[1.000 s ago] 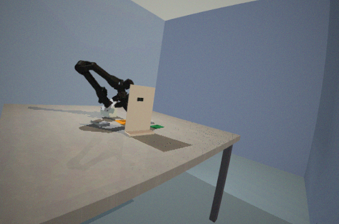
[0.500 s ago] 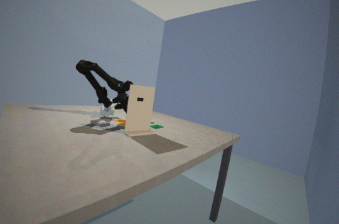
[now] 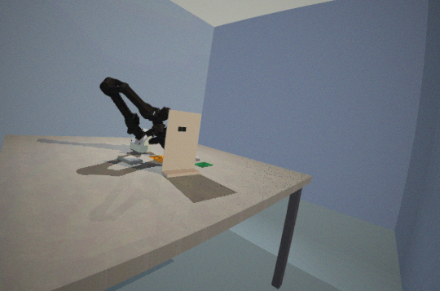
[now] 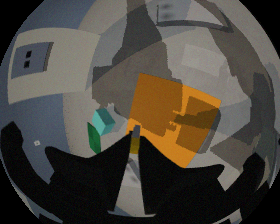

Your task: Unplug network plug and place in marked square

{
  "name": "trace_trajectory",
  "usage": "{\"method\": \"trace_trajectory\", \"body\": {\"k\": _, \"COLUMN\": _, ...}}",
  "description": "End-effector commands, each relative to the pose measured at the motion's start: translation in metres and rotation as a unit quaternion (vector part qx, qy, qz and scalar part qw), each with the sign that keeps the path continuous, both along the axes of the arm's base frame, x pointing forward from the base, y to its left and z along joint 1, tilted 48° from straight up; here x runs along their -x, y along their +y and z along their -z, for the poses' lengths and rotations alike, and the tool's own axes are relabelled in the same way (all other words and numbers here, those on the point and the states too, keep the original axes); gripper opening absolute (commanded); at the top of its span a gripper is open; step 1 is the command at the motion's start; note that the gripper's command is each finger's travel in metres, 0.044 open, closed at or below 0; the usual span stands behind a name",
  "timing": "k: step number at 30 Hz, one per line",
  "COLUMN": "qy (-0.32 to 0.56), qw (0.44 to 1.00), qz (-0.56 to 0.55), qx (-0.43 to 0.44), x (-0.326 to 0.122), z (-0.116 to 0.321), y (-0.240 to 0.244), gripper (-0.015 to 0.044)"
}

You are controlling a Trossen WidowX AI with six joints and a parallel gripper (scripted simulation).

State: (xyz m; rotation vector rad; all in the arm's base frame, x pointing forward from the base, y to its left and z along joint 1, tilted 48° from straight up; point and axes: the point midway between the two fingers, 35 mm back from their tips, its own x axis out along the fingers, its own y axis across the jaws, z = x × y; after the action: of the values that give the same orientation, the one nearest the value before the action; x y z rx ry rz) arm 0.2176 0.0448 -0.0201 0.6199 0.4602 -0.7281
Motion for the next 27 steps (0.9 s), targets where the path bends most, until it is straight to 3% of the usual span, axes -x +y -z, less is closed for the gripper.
{"method": "trace_trajectory", "body": {"k": 1, "qy": 0.007, "qw": 1.0, "qz": -0.001, "qx": 0.004, "x": 0.001, "z": 0.005, "y": -0.005, "gripper": 0.0}}
{"method": "trace_trajectory", "body": {"k": 27, "qy": 0.004, "qw": 1.0, "qz": -0.002, "qx": 0.006, "x": 0.0, "z": 0.016, "y": -0.021, "gripper": 0.0}}
